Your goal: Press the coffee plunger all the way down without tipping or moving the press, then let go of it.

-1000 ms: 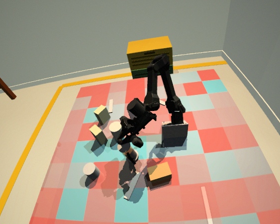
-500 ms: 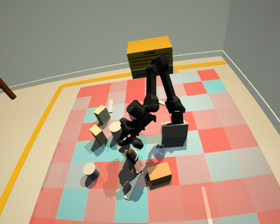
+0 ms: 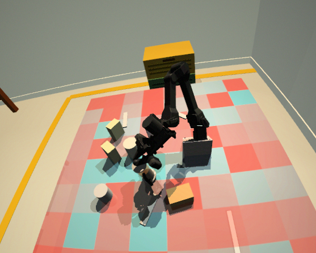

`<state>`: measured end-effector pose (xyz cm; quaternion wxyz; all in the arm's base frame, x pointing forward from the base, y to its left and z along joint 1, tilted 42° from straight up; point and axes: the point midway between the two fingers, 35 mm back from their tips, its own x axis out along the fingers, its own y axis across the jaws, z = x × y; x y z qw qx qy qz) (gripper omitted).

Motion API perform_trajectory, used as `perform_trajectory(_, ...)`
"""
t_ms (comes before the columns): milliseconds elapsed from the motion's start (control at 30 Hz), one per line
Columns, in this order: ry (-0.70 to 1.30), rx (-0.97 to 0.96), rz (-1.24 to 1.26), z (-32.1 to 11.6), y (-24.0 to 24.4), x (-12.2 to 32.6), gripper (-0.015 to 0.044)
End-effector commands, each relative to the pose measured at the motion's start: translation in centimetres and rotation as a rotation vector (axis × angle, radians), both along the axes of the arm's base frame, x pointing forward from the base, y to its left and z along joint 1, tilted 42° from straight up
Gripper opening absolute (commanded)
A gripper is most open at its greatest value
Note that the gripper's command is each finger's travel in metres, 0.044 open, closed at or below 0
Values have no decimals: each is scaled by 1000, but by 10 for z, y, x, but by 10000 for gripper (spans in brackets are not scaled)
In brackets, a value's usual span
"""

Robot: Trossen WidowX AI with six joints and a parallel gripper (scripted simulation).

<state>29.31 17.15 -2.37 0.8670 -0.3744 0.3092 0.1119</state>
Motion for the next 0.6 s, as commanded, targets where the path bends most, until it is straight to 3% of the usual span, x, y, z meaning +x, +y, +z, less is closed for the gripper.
perform_trajectory(0, 13, -17, -5, -4, -4, 0, 118)
perform_trajectory(533, 1, -3, -1, -1, 0, 1, 118)
perform_trajectory(567, 1, -3, -1, -1, 0, 1, 144)
